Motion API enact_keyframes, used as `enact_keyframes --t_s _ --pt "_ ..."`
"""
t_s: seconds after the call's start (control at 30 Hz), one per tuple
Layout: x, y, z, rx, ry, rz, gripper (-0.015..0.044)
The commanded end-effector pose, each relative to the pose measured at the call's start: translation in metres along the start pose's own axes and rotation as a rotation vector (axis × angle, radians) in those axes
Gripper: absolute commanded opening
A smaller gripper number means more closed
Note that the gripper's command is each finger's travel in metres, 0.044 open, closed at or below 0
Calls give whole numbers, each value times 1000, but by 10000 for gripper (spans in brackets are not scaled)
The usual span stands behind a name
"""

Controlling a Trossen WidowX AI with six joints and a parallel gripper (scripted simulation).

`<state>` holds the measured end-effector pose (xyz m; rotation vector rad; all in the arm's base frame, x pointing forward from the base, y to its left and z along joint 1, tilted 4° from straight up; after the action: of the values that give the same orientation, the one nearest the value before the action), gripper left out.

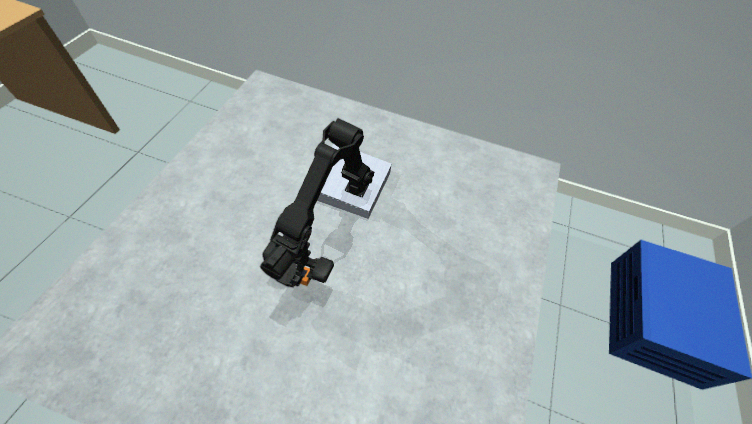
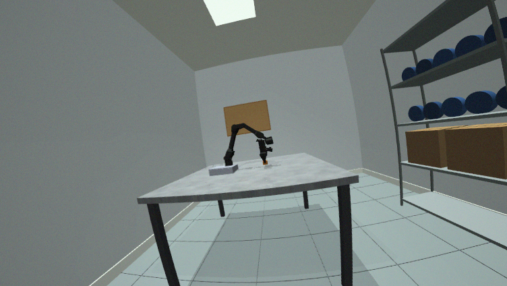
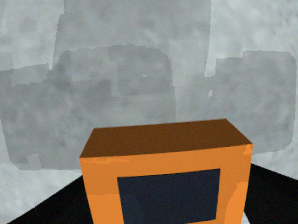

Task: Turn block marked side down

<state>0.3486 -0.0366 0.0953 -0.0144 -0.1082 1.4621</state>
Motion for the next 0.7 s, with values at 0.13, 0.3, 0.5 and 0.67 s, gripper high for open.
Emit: enact_keyframes --t_s 0.13,0.3,0.5,0.67 --pt "-1 7 -5 -111 -14 -5 0" --pt "-2 12 -8 -190 -23 -6 0" --pt "-3 18 -10 -284 -33 -6 0" --pt "-3 24 -12 -362 -42 -6 0"
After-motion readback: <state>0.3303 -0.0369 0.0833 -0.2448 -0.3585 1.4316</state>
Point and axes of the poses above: the point midway between the two fingers, 35 mm back from their tips, its own z axis back along the fingers, its own x axis across the jaws, y = z × x, the point moved 6 cm from there along z, back along the fingers, and after that the axes turned 6 degrees about -z, right-handed, at the moved point
